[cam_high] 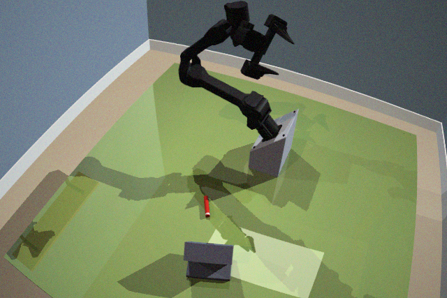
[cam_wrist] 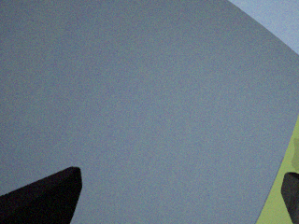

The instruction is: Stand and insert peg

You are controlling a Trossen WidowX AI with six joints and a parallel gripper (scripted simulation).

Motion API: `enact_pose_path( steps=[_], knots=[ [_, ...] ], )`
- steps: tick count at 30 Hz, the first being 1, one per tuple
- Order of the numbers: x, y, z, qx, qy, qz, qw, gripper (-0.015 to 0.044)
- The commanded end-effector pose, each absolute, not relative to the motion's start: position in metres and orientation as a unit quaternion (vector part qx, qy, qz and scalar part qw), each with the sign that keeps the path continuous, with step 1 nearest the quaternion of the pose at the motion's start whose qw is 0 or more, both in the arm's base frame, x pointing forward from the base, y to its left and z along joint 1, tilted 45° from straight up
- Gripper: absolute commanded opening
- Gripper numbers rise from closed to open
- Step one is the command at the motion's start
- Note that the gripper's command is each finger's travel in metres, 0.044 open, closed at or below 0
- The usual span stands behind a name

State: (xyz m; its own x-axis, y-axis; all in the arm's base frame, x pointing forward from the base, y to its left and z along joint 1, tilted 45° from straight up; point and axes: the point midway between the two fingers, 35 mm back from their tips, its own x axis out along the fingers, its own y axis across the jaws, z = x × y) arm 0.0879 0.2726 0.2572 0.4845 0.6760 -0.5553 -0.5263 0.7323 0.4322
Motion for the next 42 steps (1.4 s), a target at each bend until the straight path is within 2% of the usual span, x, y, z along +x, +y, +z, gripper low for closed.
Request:
enact_pose_path(
  steps=[1, 11, 22, 31, 42],
  knots=[
    [0.118, 0.268, 0.247, 0.068, 0.358, 0.306, 0.880, 0.0440],
    [0.186, 0.240, 0.206, -0.040, 0.366, 0.183, 0.912, 0.0440],
    [0.247, 0.189, 0.168, -0.162, 0.400, 0.068, 0.900, 0.0440],
    [0.285, 0.138, 0.141, -0.257, 0.445, -0.004, 0.858, 0.0440],
    [0.310, 0.059, 0.101, -0.358, 0.537, -0.059, 0.761, 0.0440]
  ],
)
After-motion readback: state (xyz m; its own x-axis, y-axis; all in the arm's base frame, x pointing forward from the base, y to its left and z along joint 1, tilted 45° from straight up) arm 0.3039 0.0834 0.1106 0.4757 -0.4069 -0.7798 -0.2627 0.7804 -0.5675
